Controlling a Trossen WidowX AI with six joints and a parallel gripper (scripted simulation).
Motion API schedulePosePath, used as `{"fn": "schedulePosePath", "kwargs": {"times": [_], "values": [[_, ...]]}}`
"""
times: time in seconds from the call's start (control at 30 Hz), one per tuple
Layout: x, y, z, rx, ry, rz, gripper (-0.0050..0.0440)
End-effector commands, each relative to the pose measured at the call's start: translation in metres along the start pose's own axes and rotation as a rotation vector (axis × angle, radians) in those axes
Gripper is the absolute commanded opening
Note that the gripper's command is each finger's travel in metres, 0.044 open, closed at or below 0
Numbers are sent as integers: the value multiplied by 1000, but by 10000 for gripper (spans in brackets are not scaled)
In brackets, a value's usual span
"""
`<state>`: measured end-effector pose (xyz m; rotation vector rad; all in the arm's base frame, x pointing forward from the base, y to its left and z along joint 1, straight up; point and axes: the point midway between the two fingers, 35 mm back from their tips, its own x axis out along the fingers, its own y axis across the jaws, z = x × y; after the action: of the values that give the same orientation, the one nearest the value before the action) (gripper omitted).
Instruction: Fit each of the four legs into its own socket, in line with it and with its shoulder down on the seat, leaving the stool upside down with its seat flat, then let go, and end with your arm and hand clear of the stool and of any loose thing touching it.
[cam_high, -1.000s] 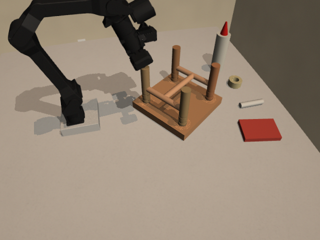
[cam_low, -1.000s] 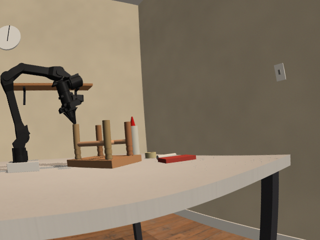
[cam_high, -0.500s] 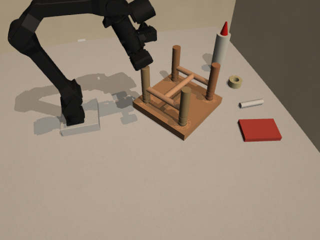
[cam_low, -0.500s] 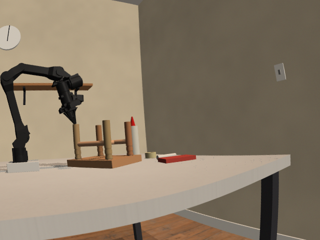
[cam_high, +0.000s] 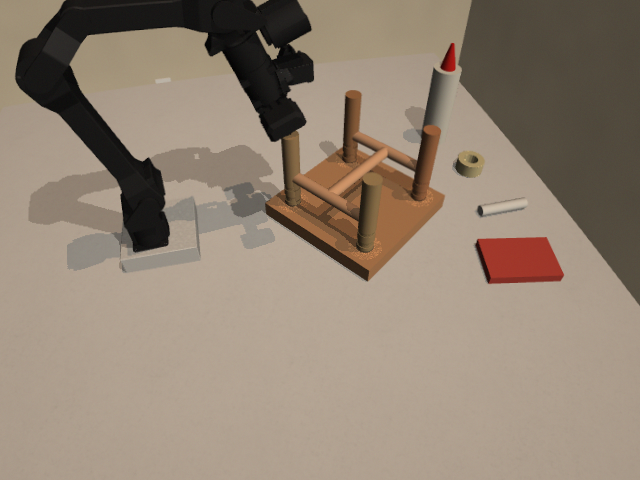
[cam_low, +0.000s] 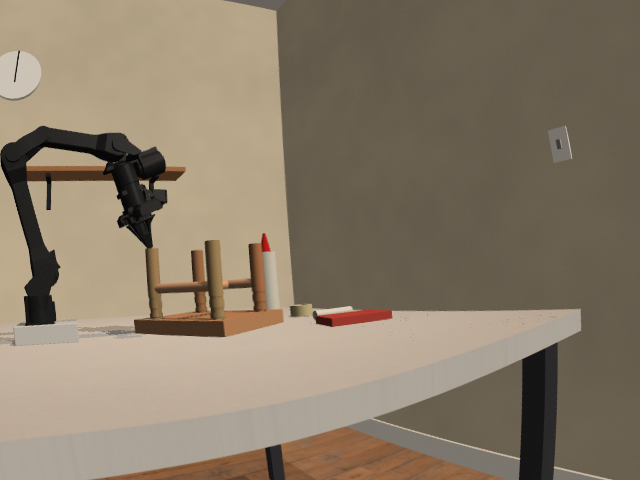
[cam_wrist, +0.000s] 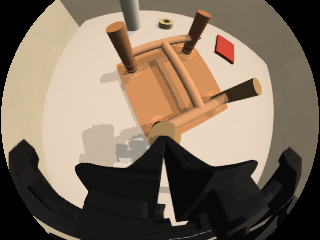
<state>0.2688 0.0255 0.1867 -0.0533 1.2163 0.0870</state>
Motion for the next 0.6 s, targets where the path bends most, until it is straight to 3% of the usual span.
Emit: {"fn": "schedulePosePath", "kwargs": {"times": [0.0, 0.57], "values": [[28, 0, -14, -1, 99, -2, 0], [13, 0, -6, 0, 72, -1, 0]]}}
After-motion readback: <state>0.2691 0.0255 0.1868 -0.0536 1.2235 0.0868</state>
